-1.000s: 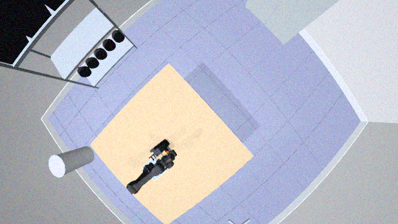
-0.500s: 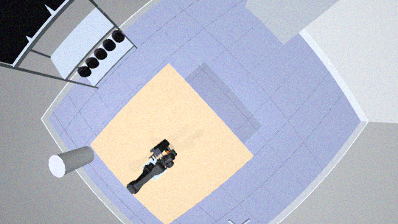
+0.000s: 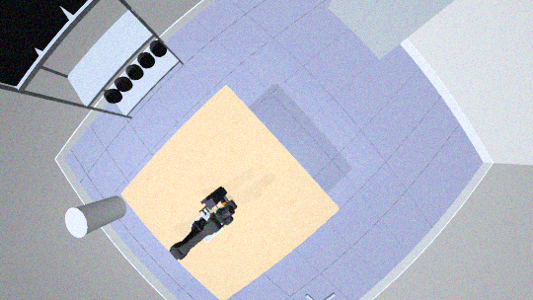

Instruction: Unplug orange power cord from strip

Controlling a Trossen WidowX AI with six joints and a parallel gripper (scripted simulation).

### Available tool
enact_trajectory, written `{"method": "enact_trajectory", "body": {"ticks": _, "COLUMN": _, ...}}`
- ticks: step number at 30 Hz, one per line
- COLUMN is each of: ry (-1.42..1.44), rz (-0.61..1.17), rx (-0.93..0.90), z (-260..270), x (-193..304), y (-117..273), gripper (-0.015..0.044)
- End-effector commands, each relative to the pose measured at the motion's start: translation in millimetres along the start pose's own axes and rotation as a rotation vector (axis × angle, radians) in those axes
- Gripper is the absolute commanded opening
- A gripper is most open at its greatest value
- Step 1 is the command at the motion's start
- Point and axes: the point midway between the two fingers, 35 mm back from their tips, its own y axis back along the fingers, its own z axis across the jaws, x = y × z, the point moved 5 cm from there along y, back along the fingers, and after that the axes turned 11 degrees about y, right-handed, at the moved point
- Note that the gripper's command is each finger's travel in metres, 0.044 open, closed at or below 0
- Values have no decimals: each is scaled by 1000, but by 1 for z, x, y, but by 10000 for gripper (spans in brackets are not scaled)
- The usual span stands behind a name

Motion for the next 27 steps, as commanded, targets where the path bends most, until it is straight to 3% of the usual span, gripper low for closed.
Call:
{"method": "enact_trajectory", "body": {"ticks": 1, "ry": -5, "rz": -12, "rx": -2, "z": 0, "x": -9, "y": 0, "gripper": 0}}
{"method": "enact_trajectory", "body": {"ticks": 26, "ry": -7, "rz": -14, "rx": 2, "z": -9, "x": -49, "y": 2, "gripper": 0}}
{"method": "enact_trajectory", "body": {"ticks": 27, "ry": -7, "rz": -14, "rx": 2, "z": -9, "x": -48, "y": 2, "gripper": 26}}
